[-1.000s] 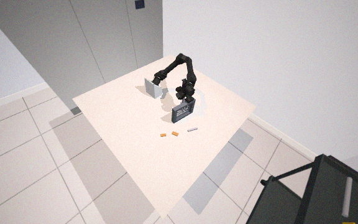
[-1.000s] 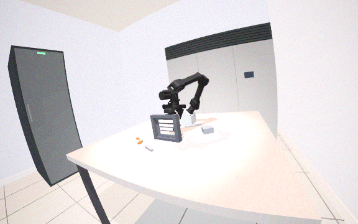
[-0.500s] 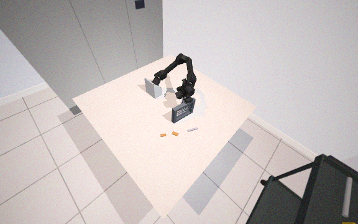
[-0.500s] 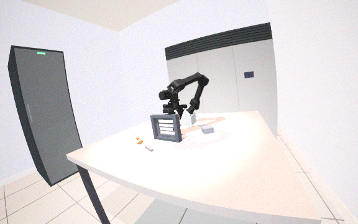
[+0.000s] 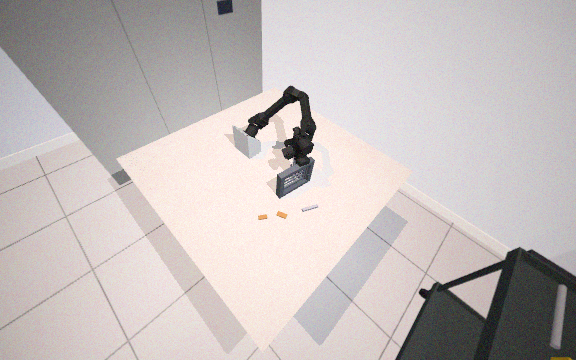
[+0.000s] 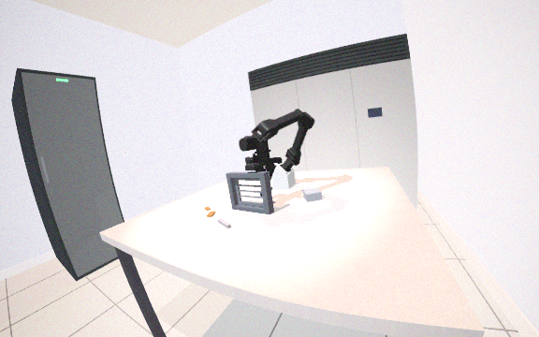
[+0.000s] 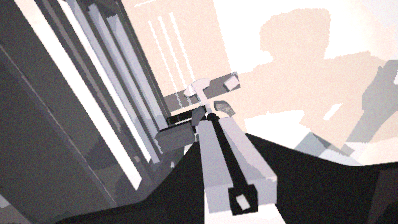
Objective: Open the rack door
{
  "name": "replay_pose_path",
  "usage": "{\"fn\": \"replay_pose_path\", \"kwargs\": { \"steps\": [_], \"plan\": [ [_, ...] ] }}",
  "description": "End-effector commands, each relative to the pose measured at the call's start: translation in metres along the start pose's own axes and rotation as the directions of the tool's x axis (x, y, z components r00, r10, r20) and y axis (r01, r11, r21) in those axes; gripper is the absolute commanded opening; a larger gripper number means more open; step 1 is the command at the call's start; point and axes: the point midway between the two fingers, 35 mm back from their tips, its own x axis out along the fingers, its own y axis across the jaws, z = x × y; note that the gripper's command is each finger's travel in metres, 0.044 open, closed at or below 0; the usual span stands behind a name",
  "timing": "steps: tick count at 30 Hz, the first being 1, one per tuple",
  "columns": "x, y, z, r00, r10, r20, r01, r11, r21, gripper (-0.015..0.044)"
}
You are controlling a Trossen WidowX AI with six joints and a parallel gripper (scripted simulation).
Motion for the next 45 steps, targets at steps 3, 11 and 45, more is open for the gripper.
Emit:
{"fn": "replay_pose_path", "kwargs": {
  "steps": [3, 11, 45],
  "plan": [
    [0.001, 0.0, 0.0, 1.0, -0.002, 0.005, 0.002, 1.0, 0.003, 0.0111],
    [0.001, 0.0, 0.0, 1.0, -0.002, 0.005, 0.002, 1.0, 0.003, 0.0058],
    [0.001, -0.021, 0.016, 1.0, -0.003, 0.006, 0.005, 0.898, -0.44, 0.0012]
  ]
}}
